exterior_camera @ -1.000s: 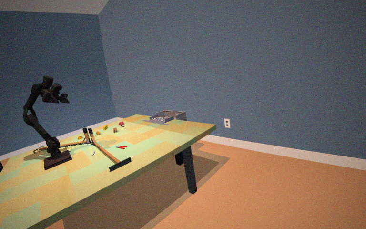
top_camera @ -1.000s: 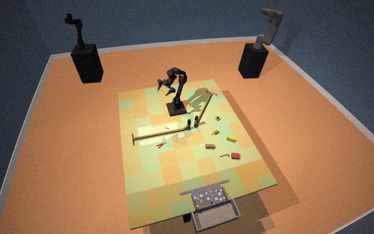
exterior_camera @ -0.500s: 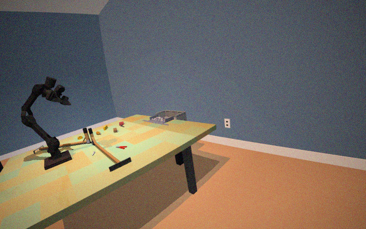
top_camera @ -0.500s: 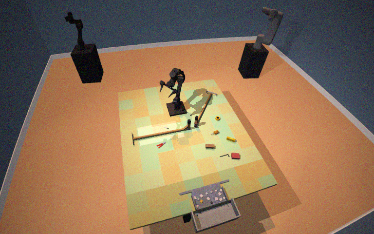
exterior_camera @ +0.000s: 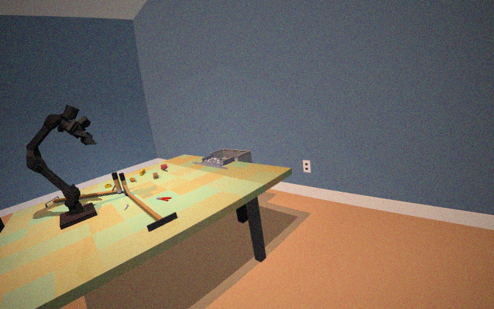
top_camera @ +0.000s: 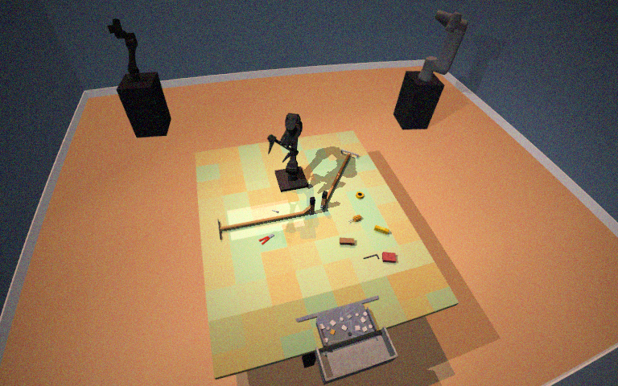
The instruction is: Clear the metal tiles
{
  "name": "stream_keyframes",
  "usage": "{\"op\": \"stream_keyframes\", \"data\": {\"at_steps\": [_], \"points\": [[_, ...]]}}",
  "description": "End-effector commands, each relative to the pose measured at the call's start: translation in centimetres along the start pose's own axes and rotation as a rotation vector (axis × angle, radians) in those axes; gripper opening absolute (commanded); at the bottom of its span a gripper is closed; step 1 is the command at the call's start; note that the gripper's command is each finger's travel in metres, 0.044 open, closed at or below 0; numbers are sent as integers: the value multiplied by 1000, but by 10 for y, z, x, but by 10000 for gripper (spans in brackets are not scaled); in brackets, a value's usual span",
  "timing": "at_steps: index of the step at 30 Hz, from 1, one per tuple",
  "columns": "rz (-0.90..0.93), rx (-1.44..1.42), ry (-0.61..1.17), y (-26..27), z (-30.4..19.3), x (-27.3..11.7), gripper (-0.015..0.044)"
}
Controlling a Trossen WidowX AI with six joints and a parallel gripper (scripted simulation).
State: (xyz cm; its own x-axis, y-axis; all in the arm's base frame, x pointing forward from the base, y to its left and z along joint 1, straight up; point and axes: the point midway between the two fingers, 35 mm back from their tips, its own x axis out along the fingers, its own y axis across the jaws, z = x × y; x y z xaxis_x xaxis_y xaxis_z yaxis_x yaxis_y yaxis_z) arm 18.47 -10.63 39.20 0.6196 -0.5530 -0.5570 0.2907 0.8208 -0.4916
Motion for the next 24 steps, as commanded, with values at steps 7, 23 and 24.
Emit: {"op": "stream_keyframes", "data": {"at_steps": [7,23,24], "points": [[19,-166,-8,16,1,-2,440],[38,-420,-49,38,4,-10,440],[39,-436,-53,39,4,-11,440]]}}
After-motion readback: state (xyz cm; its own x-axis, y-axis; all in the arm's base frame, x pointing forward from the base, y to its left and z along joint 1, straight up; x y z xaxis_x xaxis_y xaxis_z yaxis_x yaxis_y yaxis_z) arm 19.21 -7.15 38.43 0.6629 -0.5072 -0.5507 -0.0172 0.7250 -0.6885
